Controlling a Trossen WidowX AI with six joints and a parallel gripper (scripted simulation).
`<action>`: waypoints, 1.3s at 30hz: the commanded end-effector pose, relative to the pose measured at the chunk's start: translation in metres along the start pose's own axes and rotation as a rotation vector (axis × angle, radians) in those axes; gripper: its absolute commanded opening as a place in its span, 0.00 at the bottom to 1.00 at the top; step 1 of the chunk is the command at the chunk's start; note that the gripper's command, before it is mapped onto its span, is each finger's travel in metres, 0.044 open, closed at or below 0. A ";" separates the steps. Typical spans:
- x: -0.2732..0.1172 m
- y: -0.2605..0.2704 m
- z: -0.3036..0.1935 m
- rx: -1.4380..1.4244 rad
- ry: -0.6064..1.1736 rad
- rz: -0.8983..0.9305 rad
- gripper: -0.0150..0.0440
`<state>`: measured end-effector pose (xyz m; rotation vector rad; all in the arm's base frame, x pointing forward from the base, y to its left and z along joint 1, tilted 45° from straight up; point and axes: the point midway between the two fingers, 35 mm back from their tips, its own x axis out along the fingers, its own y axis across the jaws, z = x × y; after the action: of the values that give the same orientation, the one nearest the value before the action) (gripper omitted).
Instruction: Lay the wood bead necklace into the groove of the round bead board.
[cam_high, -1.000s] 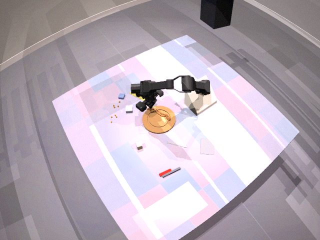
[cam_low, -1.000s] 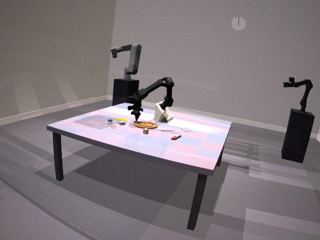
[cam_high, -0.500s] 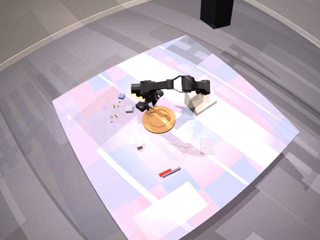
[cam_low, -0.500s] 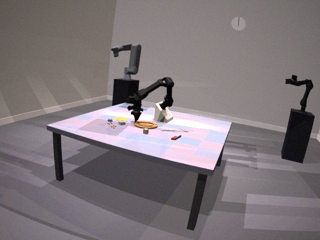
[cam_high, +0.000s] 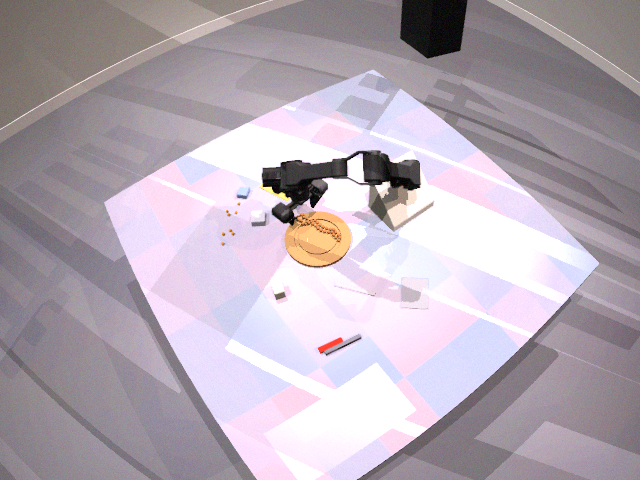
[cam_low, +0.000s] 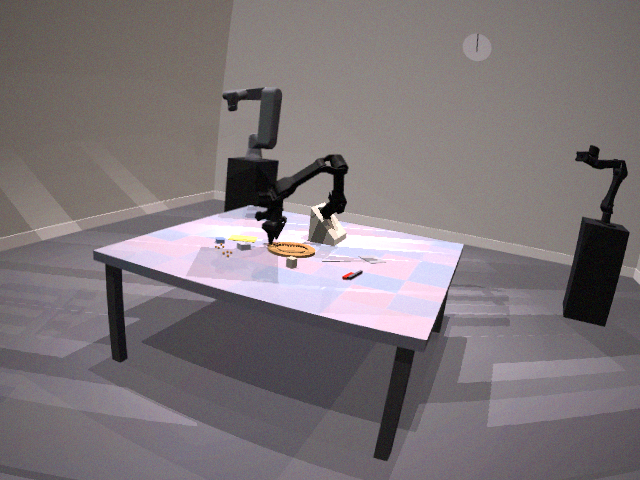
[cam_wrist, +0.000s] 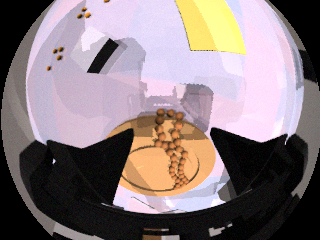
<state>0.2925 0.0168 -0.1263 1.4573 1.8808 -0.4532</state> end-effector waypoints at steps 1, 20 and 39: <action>-0.001 0.000 0.001 -0.004 -0.003 -0.002 1.00; -0.016 0.009 0.001 -0.056 -0.004 -0.002 0.82; -0.019 0.018 0.003 -0.112 -0.012 0.006 0.46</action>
<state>0.3138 0.0042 -0.1096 1.3791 1.8574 -0.3448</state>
